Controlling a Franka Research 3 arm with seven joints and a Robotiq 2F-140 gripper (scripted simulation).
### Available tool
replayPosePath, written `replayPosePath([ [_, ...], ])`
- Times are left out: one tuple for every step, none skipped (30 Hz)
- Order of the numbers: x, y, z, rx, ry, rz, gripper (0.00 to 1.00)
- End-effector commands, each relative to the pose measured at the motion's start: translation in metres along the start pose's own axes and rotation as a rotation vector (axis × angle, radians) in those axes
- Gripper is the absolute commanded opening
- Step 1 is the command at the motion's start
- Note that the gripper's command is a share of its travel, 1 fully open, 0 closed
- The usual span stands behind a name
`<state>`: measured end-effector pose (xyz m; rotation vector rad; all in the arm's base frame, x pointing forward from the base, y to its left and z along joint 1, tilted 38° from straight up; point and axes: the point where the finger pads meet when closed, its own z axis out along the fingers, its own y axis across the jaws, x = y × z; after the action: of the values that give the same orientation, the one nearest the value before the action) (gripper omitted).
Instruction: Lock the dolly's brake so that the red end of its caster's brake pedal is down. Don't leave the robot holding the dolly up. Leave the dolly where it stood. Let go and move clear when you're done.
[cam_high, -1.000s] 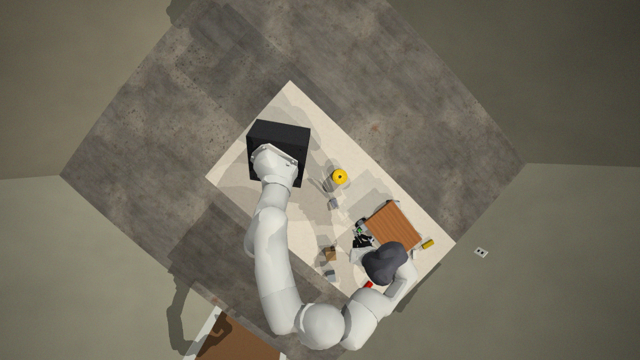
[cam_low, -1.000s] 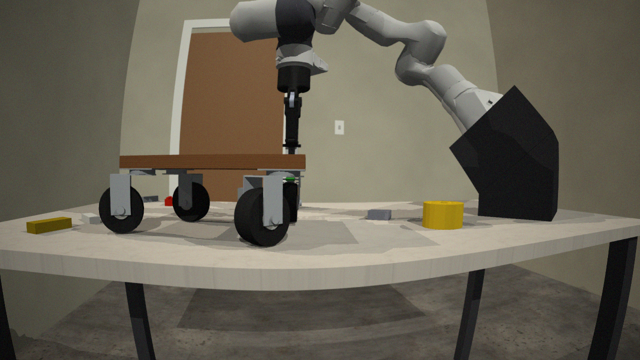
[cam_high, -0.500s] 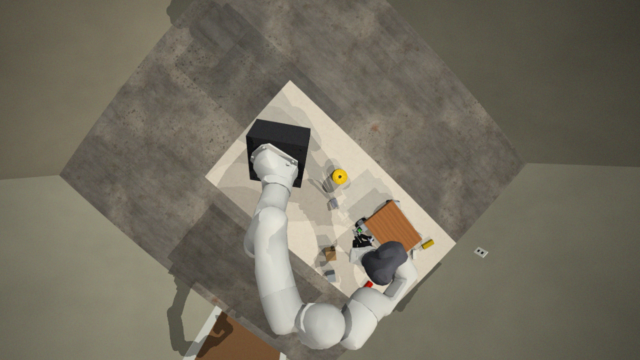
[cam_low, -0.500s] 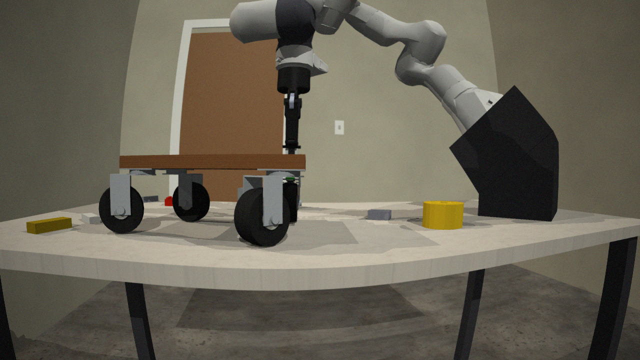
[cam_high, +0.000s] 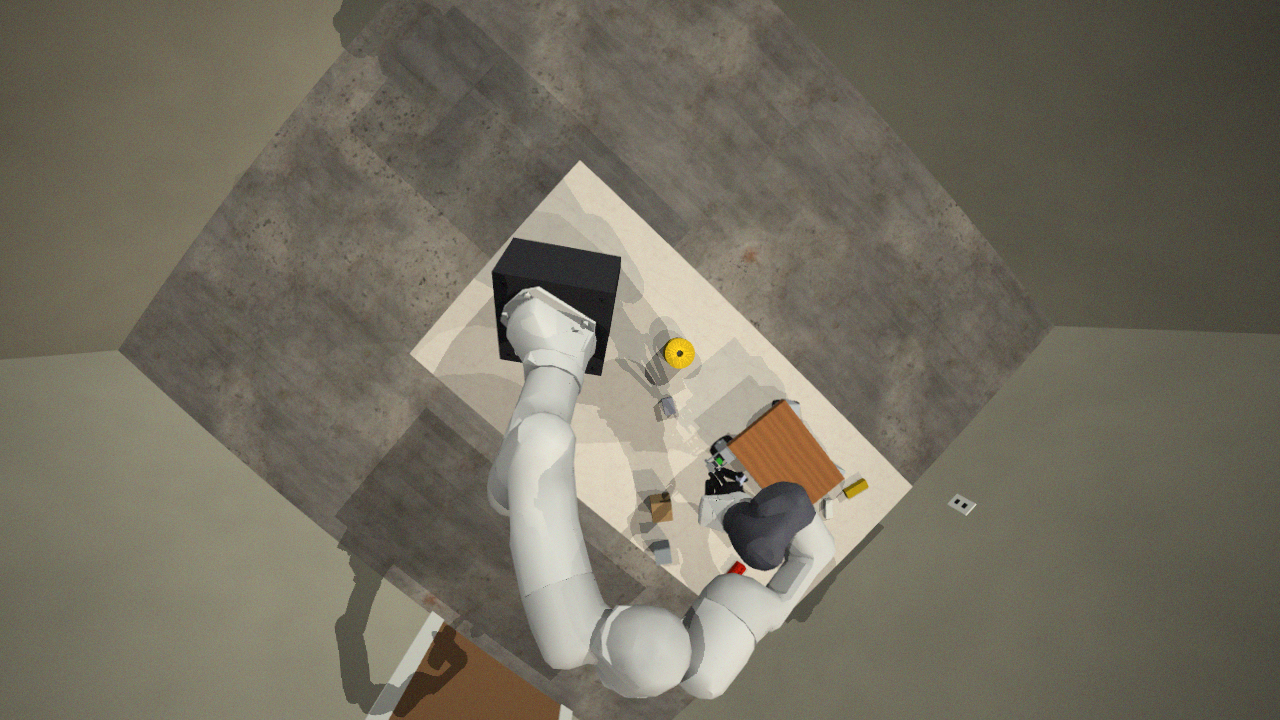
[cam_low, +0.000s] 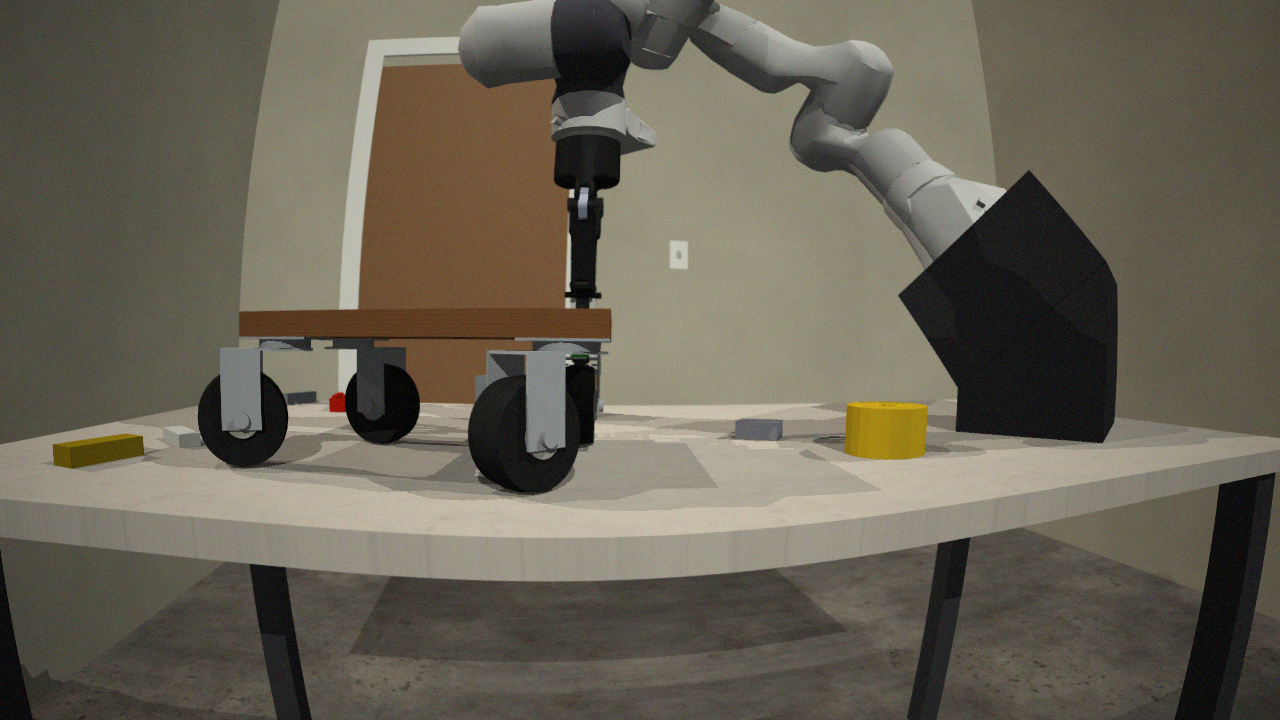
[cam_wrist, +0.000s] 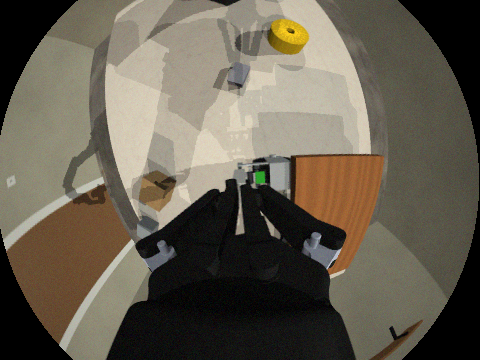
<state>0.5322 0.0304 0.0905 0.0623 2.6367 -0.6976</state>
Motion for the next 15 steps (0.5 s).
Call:
replayPosePath([
  [-0.0015, 0.0008, 0.0038, -0.003, -0.002, 0.004, 0.00],
  [-0.0015, 0.0008, 0.0039, -0.003, -0.002, 0.004, 0.00],
  [-0.0015, 0.0008, 0.0039, -0.003, -0.002, 0.004, 0.00],
  [-0.0015, 0.0008, 0.0039, -0.003, -0.002, 0.004, 0.00],
  [-0.0015, 0.0008, 0.0040, -0.003, -0.002, 0.004, 0.00],
  [-0.0015, 0.0008, 0.0040, -0.003, -0.002, 0.004, 0.00],
  [-0.0015, 0.0008, 0.0040, -0.003, -0.002, 0.004, 0.00],
  [-0.0015, 0.0008, 0.0044, -0.003, -0.002, 0.004, 0.00],
  [-0.0015, 0.0008, 0.0049, -0.003, -0.002, 0.004, 0.00],
  [-0.0015, 0.0008, 0.0053, -0.003, -0.002, 0.004, 0.00],
  [-0.0015, 0.0008, 0.0054, -0.003, -0.002, 0.004, 0.00],
  [-0.0015, 0.0008, 0.0054, -0.003, -0.002, 0.004, 0.00],
  [-0.0015, 0.0008, 0.0054, -0.003, -0.002, 0.004, 0.00],
  [-0.0015, 0.0008, 0.0055, -0.003, -0.002, 0.004, 0.00],
  [-0.0015, 0.0008, 0.0059, -0.003, -0.002, 0.004, 0.00],
])
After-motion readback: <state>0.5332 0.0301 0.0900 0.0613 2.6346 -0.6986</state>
